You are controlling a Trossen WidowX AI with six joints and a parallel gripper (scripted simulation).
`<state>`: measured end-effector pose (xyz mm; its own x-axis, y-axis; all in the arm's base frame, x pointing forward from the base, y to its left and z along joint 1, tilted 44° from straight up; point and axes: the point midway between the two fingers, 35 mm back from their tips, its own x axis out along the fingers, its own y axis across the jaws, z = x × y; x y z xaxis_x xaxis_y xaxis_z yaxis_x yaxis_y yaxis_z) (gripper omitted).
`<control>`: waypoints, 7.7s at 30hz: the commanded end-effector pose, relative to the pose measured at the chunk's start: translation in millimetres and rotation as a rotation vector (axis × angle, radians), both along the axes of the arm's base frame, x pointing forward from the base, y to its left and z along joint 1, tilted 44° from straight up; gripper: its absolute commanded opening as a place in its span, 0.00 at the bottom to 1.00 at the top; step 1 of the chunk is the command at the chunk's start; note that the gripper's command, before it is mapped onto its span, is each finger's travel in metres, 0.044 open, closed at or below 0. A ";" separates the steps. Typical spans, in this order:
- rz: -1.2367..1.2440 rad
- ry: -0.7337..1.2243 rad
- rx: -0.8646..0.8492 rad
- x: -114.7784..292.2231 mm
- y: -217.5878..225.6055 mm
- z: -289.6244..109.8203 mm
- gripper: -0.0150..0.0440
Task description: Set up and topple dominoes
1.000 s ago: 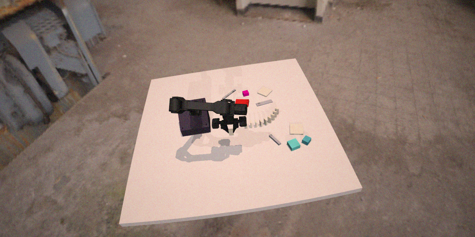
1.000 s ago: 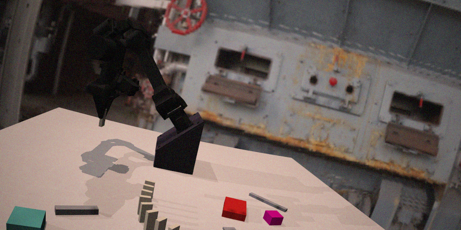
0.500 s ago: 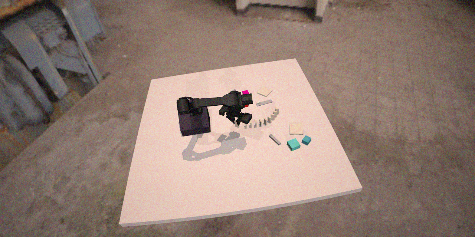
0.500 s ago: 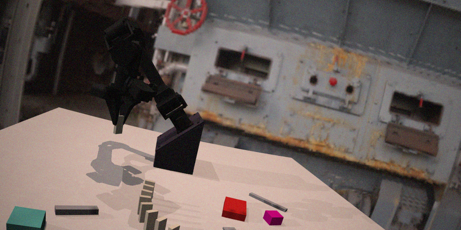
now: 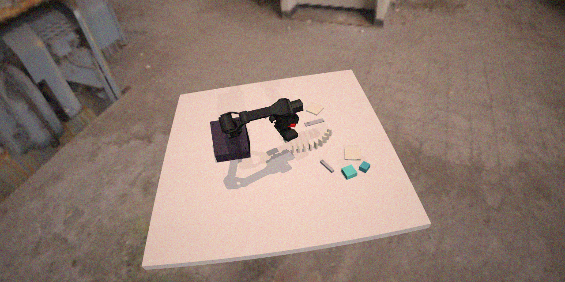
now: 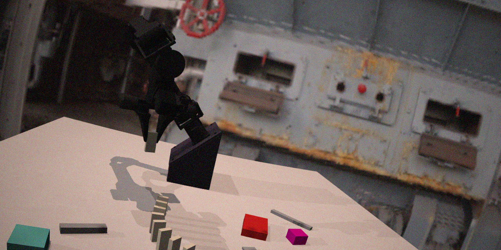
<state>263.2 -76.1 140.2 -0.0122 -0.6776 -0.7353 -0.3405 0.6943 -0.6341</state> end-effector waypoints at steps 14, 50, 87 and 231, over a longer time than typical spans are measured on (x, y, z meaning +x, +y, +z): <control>-0.335 -0.309 -0.029 7.8 39.1 -39.4 0.44; -0.334 -0.311 -0.035 4.9 -54.2 -134.0 0.44; -0.340 -0.314 -0.026 8.5 39.0 -39.4 1.00; 0.806 0.768 -0.008 26.4 -21.5 -97.6 0.25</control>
